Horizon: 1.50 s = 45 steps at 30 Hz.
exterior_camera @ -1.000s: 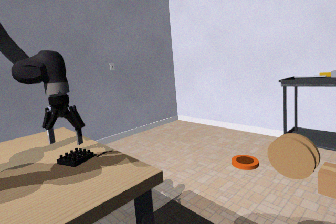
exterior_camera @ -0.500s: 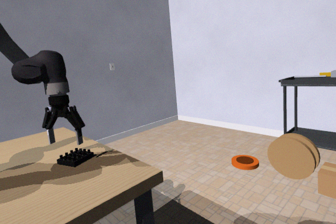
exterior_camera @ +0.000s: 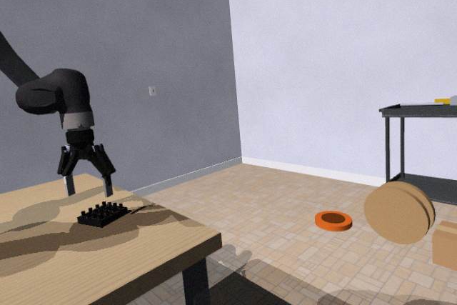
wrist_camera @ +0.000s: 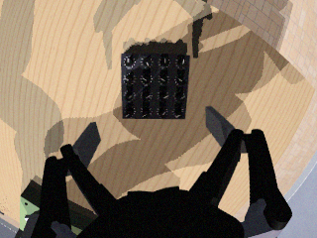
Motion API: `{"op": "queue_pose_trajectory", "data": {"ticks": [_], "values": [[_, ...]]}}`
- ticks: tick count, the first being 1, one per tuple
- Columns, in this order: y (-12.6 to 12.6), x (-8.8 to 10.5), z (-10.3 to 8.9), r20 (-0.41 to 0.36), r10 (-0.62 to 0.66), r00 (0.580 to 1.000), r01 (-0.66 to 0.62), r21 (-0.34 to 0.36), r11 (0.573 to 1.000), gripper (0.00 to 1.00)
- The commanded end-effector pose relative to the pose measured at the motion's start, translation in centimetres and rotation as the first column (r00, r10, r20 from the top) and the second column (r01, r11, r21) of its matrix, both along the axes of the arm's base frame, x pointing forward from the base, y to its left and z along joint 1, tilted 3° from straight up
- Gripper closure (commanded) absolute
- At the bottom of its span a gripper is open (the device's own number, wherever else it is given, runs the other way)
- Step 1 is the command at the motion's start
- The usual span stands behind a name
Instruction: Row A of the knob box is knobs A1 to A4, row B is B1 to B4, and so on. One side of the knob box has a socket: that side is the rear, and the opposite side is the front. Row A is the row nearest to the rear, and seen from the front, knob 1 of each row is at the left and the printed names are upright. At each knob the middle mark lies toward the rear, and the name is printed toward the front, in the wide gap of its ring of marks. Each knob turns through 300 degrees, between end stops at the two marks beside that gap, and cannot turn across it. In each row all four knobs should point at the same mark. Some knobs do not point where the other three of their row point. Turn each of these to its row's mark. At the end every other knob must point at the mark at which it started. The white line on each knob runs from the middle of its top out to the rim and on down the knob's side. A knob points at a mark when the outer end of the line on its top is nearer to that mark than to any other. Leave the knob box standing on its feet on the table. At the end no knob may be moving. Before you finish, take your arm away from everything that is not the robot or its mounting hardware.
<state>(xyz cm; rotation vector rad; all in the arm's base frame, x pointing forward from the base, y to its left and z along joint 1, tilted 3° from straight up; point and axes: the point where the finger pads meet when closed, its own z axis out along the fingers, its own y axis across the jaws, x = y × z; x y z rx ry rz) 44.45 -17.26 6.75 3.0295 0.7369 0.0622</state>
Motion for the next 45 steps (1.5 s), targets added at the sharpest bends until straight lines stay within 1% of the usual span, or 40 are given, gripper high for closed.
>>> {"op": "queue_pose_trajectory", "data": {"ticks": [1, 31, 45], "values": [[-0.1, 0.0, 0.0, 0.002, -0.003, 1.000, 0.003, 0.002, 1.000, 0.00], [-0.1, -0.1, 0.0, 0.002, -0.003, 1.000, 0.003, 0.002, 1.000, 0.00], [-0.5, -1.3, 0.0, 0.002, -0.003, 1.000, 0.003, 0.002, 1.000, 0.00]]}}
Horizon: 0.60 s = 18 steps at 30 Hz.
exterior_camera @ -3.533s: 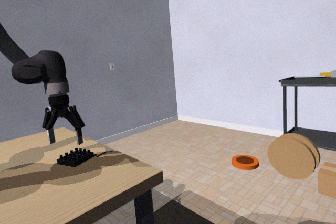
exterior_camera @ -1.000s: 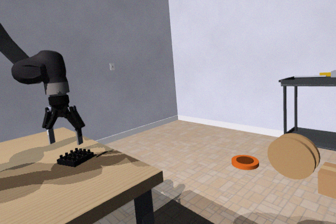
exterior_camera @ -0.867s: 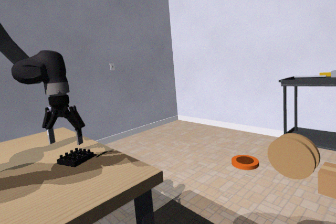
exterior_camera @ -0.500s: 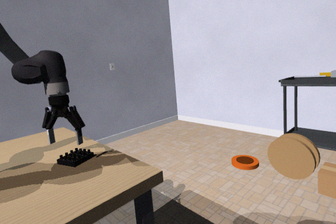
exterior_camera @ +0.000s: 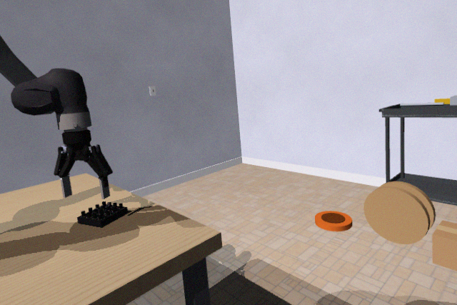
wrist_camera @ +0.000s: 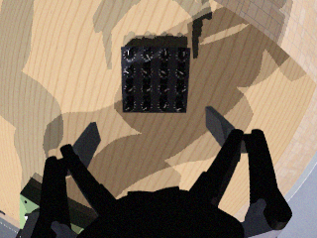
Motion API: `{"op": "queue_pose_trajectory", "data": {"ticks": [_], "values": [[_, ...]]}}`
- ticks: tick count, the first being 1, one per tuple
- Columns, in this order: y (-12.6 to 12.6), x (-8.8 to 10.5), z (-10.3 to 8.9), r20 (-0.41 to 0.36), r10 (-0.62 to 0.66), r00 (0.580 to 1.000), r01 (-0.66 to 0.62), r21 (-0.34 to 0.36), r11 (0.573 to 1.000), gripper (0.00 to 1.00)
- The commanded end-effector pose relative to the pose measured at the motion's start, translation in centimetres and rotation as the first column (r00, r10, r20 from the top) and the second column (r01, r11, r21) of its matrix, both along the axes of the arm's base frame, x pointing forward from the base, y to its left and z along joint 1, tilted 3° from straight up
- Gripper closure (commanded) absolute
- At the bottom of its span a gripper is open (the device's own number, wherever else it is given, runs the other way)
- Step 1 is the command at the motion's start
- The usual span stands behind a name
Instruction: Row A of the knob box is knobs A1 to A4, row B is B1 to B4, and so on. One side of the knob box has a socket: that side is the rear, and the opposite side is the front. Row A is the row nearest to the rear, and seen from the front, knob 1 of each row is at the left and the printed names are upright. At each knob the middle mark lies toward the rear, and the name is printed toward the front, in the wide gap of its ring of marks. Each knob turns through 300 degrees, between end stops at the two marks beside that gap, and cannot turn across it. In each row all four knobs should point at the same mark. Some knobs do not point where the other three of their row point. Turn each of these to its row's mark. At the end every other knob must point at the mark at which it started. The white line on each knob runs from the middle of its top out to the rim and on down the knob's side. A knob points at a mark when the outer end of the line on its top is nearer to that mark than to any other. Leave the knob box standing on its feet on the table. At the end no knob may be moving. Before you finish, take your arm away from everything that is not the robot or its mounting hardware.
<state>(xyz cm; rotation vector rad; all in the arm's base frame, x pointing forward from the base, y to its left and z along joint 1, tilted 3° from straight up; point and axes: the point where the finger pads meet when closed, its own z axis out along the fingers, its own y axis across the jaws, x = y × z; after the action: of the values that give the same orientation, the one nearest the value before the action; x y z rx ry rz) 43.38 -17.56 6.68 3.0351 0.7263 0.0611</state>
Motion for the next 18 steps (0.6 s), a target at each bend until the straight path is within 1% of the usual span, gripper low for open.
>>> {"op": "queue_pose_trajectory", "data": {"ticks": [1, 14, 18], "values": [[-0.3, -0.4, 0.0, 0.003, 0.005, 1.000, -0.005, -0.001, 1.000, 0.00], [-1.2, -2.9, -0.1, 0.003, 0.005, 1.000, -0.005, -0.001, 1.000, 0.00], [-1.3, -3.2, -0.1, 0.003, 0.005, 1.000, -0.005, -0.001, 1.000, 0.00]]}}
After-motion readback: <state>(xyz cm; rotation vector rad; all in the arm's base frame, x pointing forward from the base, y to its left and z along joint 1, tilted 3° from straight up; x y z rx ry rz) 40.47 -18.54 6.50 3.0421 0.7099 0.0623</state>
